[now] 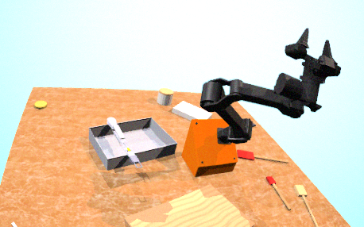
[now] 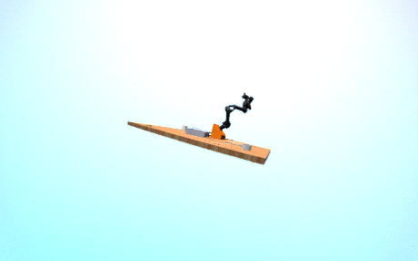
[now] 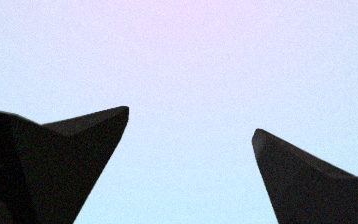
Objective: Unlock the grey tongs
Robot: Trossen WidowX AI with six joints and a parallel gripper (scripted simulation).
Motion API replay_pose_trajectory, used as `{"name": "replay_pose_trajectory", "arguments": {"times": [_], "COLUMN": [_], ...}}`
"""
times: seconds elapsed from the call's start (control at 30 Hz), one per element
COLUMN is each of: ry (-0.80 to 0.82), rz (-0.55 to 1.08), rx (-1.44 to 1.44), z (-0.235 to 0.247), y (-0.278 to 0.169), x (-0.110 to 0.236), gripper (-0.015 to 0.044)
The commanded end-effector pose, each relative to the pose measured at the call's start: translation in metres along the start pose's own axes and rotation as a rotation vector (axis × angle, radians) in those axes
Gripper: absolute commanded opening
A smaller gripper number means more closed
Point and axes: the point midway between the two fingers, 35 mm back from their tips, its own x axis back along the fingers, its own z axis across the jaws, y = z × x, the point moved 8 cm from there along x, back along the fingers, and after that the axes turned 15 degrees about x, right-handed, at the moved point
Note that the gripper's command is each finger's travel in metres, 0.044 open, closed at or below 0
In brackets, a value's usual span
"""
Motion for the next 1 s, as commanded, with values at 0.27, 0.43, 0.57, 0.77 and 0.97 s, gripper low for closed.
{"name": "replay_pose_trajectory", "arguments": {"times": [0.27, 0.43, 0.57, 0.77, 0.97], "ry": [-0.187, -0.393, -0.54, -0.763, -0.922], "rz": [0.059, 0.124, 0.145, 0.256, 0.344], "rx": [0.111, 0.226, 0.304, 0.429, 0.497], "z": [-0.038, -0.079, -0.102, -0.133, -0.148], "y": [-0.011, -0.02, -0.022, -0.023, -0.02], "x": [0.005, 0.025, 0.045, 0.086, 0.122], "gripper": [0.026, 0.026, 0.026, 0.026, 0.026]}}
